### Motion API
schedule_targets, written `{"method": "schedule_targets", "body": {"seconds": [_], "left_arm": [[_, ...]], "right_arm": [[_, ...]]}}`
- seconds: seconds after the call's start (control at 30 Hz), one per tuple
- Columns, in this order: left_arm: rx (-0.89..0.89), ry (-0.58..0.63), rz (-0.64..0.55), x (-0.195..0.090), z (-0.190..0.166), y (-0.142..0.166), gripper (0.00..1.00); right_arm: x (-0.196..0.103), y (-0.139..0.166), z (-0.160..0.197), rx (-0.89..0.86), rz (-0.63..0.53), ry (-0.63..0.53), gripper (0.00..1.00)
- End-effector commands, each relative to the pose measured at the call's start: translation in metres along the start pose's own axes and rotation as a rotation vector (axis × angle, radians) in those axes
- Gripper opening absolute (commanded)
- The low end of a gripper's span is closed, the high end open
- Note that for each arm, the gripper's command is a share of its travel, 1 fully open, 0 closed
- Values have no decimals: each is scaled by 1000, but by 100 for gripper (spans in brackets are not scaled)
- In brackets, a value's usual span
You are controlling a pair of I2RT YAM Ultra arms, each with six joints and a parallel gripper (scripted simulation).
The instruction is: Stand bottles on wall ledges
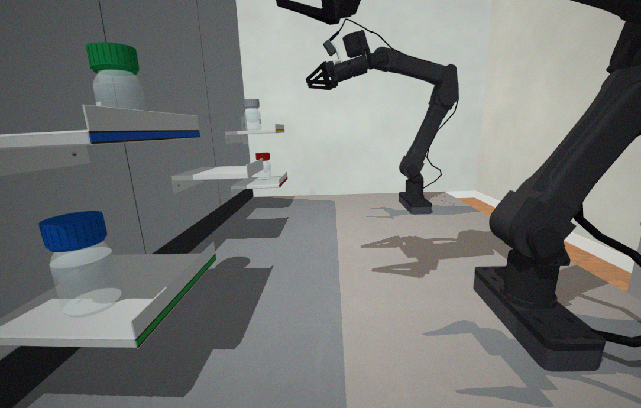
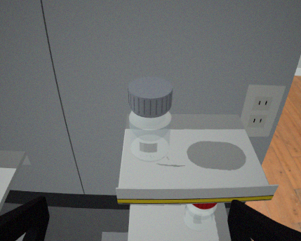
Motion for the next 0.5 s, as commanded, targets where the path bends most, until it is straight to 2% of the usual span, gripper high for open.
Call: {"method": "schedule_targets", "body": {"seconds": [0.0, 0.47], "left_arm": [[6, 1, -9, -5, -4, -9, 100], [3, 1, 3, -3, -2, -4, 100]], "right_arm": [[0, -2, -3, 9, 41, -9, 100], [0, -2, -3, 9, 39, -5, 100]]}}
Point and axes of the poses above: on each arm, the point where the finger pads meet when closed, its own x axis out along the fingers, its own z axis across the jaws, y = z × x, the point moved 5 cm from there along -x, back along the fingers, and after that the axes turned 13 degrees about -x, right-handed, at the moved point
